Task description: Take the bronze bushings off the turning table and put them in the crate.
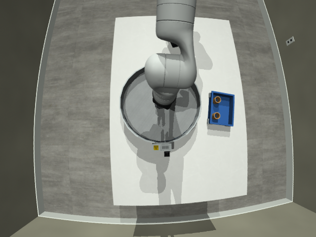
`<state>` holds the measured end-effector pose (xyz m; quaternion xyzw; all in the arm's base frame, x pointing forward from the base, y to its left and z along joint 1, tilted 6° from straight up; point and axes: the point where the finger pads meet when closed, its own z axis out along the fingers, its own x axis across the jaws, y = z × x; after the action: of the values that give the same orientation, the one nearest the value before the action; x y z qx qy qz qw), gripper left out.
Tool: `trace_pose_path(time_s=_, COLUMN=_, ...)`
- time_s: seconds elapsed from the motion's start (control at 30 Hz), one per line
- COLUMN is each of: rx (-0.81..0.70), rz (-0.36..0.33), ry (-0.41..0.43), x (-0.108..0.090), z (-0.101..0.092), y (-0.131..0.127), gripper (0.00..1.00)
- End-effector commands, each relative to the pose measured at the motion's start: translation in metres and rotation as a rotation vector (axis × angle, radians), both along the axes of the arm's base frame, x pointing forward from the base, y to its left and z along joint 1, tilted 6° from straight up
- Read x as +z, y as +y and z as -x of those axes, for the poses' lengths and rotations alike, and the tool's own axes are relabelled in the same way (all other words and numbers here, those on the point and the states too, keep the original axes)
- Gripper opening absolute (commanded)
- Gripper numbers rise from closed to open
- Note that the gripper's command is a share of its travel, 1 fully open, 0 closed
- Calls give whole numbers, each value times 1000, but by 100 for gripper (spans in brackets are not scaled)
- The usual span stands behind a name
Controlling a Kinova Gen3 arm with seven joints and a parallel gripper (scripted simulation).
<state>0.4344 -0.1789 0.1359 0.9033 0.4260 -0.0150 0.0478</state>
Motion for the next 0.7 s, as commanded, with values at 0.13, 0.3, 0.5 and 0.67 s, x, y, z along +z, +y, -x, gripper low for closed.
trace_pose_path(time_s=0.13, rx=0, rz=1, ry=-2, x=1, z=-1, y=0, gripper=47)
trace_pose_path(time_s=0.3, rx=7, rz=1, ry=-1, x=-1, z=9, y=2, gripper=45)
trace_pose_path(time_s=0.5, rx=33, rz=1, ry=1, x=-8, z=45, y=12, gripper=45)
trace_pose_path(time_s=0.67, rx=33, rz=1, ry=1, x=-8, z=45, y=12, gripper=45)
